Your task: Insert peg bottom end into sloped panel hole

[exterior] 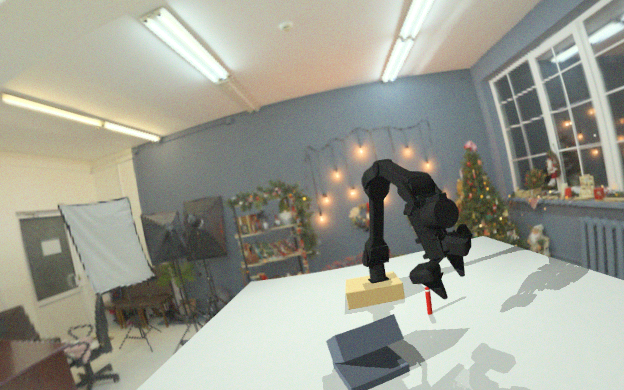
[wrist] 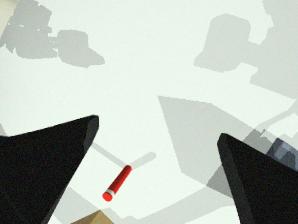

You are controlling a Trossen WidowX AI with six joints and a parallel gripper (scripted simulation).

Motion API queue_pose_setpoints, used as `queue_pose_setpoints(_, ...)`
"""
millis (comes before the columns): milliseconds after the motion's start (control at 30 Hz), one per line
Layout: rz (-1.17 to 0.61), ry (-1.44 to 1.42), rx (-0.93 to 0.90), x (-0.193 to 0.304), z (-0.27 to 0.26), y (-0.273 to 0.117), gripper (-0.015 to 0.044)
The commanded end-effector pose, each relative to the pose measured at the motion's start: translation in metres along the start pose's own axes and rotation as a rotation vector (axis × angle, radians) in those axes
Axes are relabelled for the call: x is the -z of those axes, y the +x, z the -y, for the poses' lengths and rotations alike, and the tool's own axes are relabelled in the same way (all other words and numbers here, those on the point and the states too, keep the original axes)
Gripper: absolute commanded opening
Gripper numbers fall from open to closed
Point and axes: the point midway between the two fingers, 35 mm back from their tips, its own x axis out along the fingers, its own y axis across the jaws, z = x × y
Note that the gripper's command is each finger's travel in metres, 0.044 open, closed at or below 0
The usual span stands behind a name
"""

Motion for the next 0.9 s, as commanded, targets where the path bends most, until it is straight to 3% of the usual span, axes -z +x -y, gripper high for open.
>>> queue_pose_setpoints(0,-0.021,0.023,0.021,0.009,-0.007,0.001,0.044)
queue_pose_setpoints(867,-0.155,0.178,0.156,0.082,-0.049,0.004,0.044)
